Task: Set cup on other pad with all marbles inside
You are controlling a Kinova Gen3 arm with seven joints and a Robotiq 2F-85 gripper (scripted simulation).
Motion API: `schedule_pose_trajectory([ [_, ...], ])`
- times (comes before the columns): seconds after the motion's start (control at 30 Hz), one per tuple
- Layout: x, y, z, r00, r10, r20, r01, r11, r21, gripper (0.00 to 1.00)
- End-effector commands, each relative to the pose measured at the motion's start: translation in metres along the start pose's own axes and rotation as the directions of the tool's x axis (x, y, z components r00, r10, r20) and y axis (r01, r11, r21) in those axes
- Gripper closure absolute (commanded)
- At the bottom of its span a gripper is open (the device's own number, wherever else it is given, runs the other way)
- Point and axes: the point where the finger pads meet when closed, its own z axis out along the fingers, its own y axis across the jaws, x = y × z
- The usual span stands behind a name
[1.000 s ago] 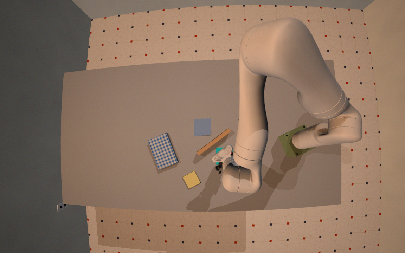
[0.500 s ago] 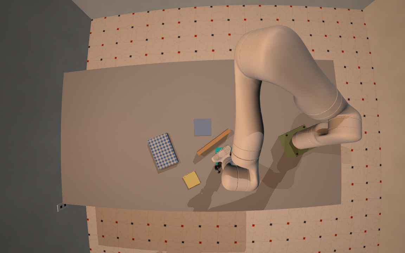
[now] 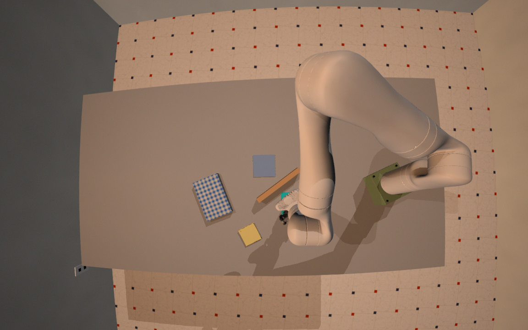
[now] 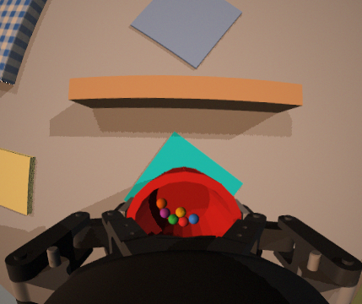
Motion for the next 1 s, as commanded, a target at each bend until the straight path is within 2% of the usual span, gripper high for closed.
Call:
schedule_pose_trajectory([
  [0.0, -0.0043, -0.0026, 0.0069, 1.000, 0.000, 0.007, 0.000, 1.000, 0.004, 0.17],
  [0.97, -0.0044, -0.0040, 0.0135, 1.000, 0.001, 0.007, -0.001, 1.000, 0.005, 0.17],
])
